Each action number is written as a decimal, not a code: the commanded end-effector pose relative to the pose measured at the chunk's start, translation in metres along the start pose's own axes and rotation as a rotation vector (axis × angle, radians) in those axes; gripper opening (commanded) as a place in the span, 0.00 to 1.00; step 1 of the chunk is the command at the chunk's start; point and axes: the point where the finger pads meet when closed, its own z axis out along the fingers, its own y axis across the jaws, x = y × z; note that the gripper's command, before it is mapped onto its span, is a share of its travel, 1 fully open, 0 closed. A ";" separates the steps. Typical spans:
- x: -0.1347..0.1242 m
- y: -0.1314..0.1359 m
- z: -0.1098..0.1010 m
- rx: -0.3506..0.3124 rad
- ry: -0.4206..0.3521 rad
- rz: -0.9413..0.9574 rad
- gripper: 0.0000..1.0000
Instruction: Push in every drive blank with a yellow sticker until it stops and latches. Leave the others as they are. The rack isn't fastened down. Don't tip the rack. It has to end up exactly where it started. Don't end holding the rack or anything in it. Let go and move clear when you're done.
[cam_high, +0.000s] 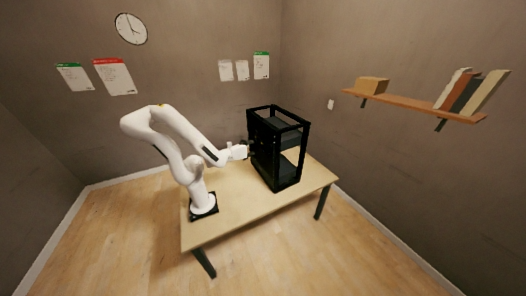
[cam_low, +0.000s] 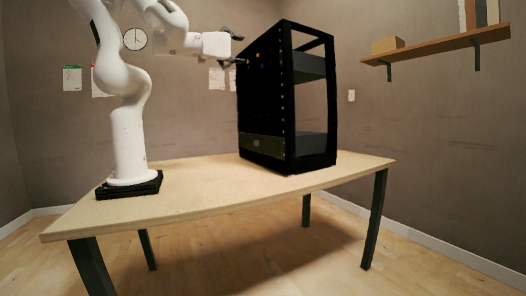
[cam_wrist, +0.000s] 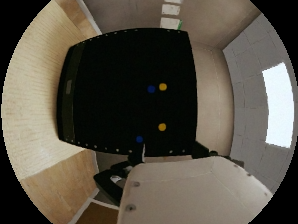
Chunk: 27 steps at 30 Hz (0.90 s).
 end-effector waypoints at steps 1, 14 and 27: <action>-0.014 0.008 0.023 -0.004 0.002 -0.001 1.00; -0.020 0.011 0.031 -0.004 0.002 -0.001 1.00; -0.020 0.011 0.031 -0.004 0.002 -0.001 1.00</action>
